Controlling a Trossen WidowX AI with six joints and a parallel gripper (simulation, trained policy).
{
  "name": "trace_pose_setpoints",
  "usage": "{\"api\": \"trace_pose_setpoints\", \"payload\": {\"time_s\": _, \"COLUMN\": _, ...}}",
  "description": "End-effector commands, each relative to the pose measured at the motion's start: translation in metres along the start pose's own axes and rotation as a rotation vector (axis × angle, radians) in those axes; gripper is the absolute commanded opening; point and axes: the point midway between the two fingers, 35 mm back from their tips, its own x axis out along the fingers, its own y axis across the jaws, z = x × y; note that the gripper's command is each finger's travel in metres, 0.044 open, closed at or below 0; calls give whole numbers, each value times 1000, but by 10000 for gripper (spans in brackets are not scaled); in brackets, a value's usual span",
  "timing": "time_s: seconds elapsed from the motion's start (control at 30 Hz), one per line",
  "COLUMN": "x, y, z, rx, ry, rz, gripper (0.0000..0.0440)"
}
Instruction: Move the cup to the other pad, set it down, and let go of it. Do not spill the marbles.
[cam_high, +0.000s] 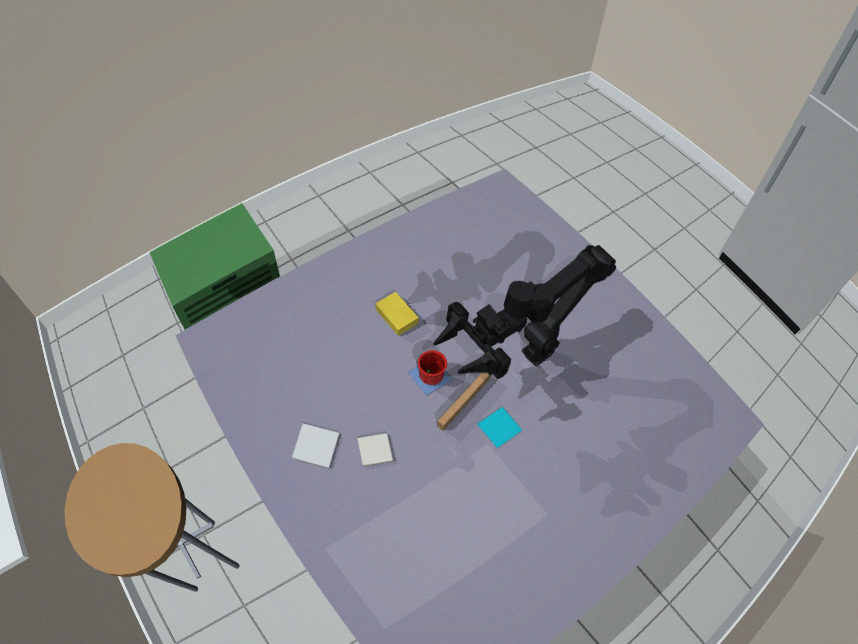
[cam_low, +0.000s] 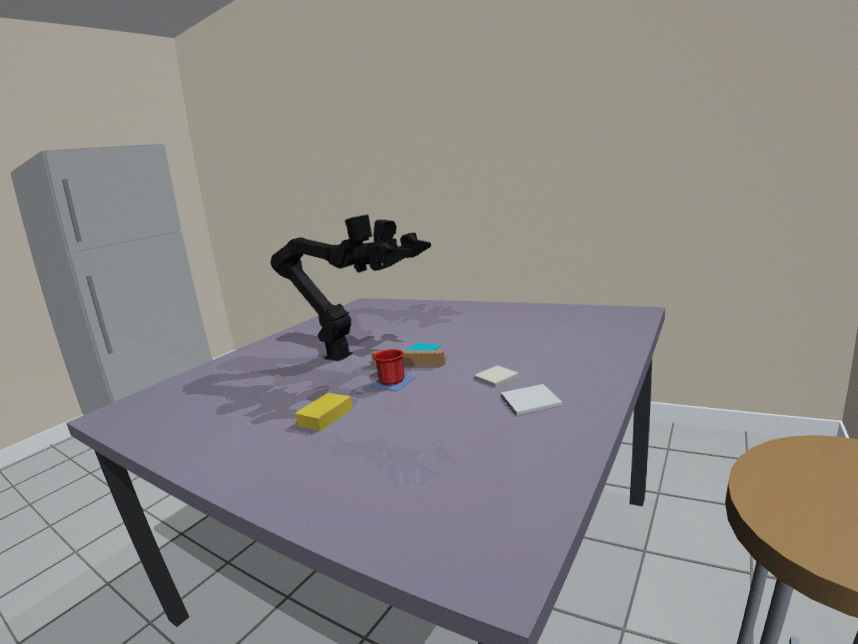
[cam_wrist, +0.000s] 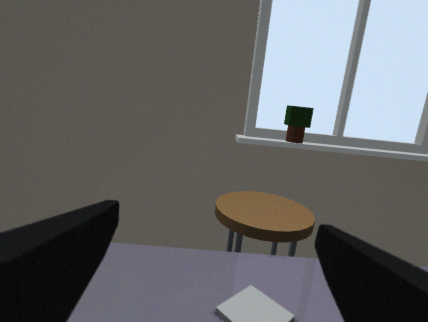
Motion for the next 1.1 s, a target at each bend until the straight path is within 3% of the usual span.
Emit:
{"api": "trace_pose_setpoints", "payload": {"time_s": 0.0, "x": 0, "y": 0, "z": -1, "rx": 0, "ry": 7, "rz": -2, "gripper": 374}}
{"api": "trace_pose_setpoints", "payload": {"time_s": 0.4, "x": 4, "y": 5, "z": -22, "rx": 5, "ry": 146, "rz": -6, "gripper": 59}}
{"api": "trace_pose_setpoints", "payload": {"time_s": 0.47, "x": 4, "y": 6, "z": -26, "rx": 6, "ry": 177, "rz": -4, "gripper": 25}}
{"api": "trace_pose_setpoints", "payload": {"time_s": 0.6, "x": 6, "y": 10, "z": -33, "rx": 11, "ry": 238, "rz": 5, "gripper": 24}}
{"api": "trace_pose_setpoints", "payload": {"time_s": 0.83, "x": 8, "y": 16, "z": -41, "rx": 29, "ry": 345, "rz": 16, "gripper": 87}}
{"api": "trace_pose_setpoints", "payload": {"time_s": 1.07, "x": 9, "y": 20, "z": -49, "rx": 45, "ry": 456, "rz": 20, "gripper": 82}}
